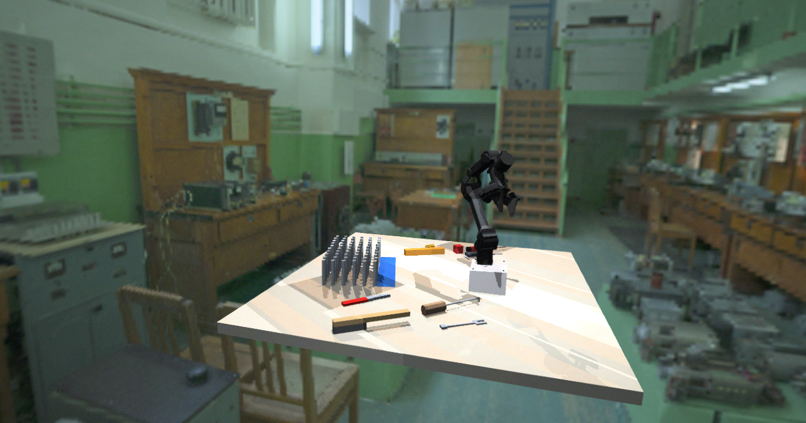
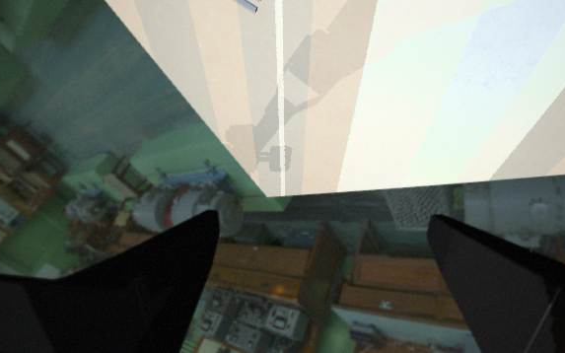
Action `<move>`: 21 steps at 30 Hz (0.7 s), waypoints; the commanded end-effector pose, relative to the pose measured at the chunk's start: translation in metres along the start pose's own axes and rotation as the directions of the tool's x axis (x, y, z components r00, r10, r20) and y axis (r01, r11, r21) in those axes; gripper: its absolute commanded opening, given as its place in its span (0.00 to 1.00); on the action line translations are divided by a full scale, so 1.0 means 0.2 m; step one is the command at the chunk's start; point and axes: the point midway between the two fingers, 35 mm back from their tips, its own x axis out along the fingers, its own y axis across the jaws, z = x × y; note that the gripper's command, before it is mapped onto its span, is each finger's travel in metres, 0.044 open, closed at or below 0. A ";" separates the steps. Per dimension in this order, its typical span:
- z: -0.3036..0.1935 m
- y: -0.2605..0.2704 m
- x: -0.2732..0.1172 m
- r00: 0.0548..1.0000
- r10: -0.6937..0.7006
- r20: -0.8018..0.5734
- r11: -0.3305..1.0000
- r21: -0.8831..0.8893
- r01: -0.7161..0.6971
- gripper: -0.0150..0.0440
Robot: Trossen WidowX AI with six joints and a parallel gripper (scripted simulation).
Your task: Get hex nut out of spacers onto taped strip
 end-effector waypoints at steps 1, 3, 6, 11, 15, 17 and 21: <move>0.00 0.00 0.00 1.000 0.002 0.001 1.000 0.000 -0.002 0.98; 0.00 0.03 0.02 1.000 0.014 0.009 1.000 0.003 -0.014 1.00; 0.01 0.14 0.10 0.998 0.055 0.037 0.998 0.010 -0.055 1.00; 0.11 0.35 0.23 0.986 0.125 0.114 0.990 0.057 -0.132 1.00; 0.21 0.49 0.29 0.975 0.164 0.150 0.981 0.080 -0.178 1.00; 0.25 0.55 0.32 0.970 0.187 0.158 0.978 0.062 -0.199 1.00; 0.36 0.68 0.36 0.955 0.232 0.185 0.970 0.027 -0.241 1.00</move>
